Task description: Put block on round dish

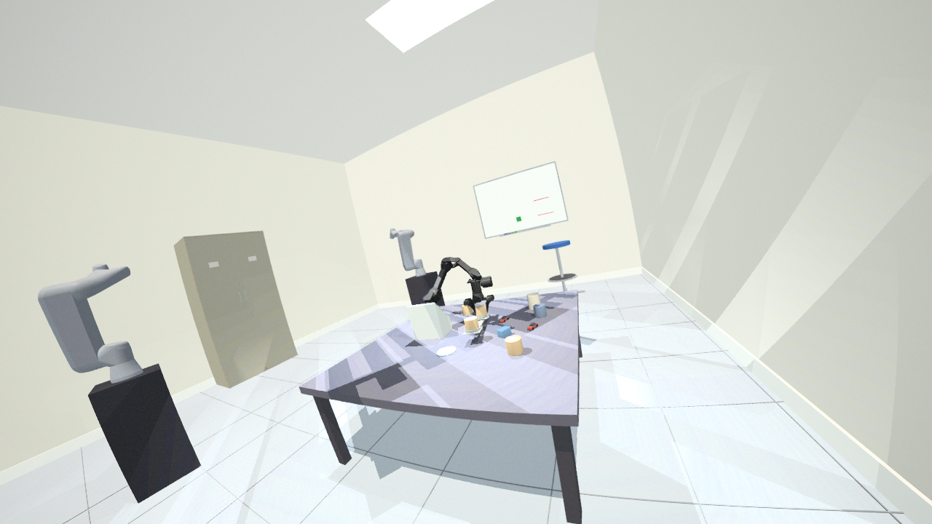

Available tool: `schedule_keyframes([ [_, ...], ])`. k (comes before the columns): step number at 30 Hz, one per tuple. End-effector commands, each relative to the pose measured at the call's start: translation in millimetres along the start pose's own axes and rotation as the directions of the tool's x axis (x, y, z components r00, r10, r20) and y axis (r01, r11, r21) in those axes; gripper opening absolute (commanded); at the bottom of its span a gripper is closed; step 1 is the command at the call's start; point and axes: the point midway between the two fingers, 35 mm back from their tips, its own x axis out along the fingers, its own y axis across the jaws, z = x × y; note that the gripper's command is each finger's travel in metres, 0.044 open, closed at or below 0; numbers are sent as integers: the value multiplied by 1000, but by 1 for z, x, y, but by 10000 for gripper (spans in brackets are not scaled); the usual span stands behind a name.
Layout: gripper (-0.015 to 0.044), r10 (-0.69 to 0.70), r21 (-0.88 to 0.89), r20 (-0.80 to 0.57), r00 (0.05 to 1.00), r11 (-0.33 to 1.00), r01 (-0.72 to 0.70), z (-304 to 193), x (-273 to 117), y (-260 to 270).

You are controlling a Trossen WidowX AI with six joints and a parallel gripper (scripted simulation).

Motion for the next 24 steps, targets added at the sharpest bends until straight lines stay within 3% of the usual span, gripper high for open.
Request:
schedule_keyframes([
  [1,0,11,-5,9,1000,1000,-11,2,-8,4],
  [24,0,10,-5,13,1000,1000,-10,4,-37,6],
])
